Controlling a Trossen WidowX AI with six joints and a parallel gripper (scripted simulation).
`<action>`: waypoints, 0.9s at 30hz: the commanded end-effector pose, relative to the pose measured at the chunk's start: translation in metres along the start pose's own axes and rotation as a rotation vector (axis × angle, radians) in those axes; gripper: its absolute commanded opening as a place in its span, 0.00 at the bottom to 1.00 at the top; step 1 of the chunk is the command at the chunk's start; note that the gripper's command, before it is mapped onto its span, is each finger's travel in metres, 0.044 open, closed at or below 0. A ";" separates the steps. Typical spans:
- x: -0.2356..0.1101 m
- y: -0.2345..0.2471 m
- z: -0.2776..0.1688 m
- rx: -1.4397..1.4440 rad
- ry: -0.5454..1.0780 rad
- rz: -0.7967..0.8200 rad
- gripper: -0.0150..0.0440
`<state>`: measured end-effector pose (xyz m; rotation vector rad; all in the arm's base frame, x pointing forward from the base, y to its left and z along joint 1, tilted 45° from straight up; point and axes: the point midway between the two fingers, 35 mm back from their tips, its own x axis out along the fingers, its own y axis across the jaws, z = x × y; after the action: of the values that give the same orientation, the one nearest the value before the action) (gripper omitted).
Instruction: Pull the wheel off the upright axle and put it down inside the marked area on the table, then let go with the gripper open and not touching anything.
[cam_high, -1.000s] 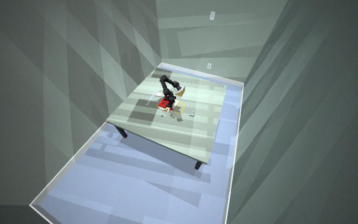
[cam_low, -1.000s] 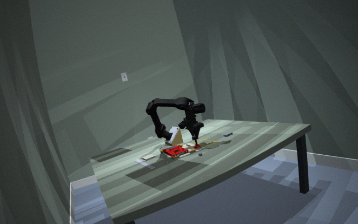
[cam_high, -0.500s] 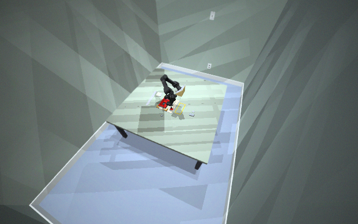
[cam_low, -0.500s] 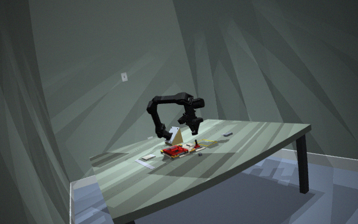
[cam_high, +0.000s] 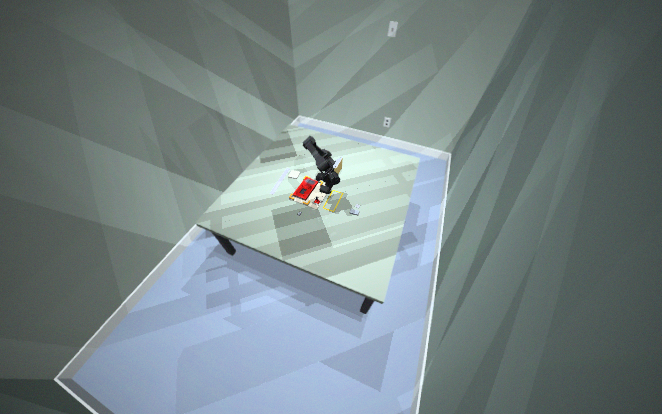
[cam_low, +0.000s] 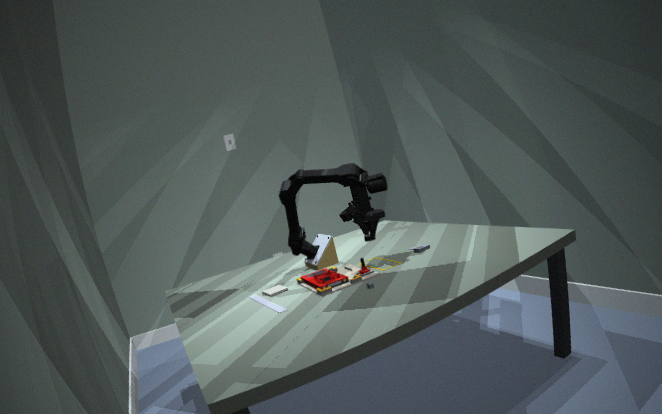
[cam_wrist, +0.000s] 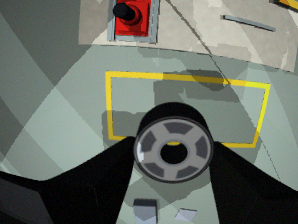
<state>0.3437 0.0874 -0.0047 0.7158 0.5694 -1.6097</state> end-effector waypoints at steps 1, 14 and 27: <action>0.003 -0.013 -0.016 -0.003 -0.006 -0.012 0.25; 0.018 -0.022 -0.026 -0.002 -0.008 -0.013 0.25; 0.068 -0.019 -0.027 -0.002 -0.008 -0.012 0.25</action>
<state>0.3256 0.0749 -0.0594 0.7257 0.5689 -1.6151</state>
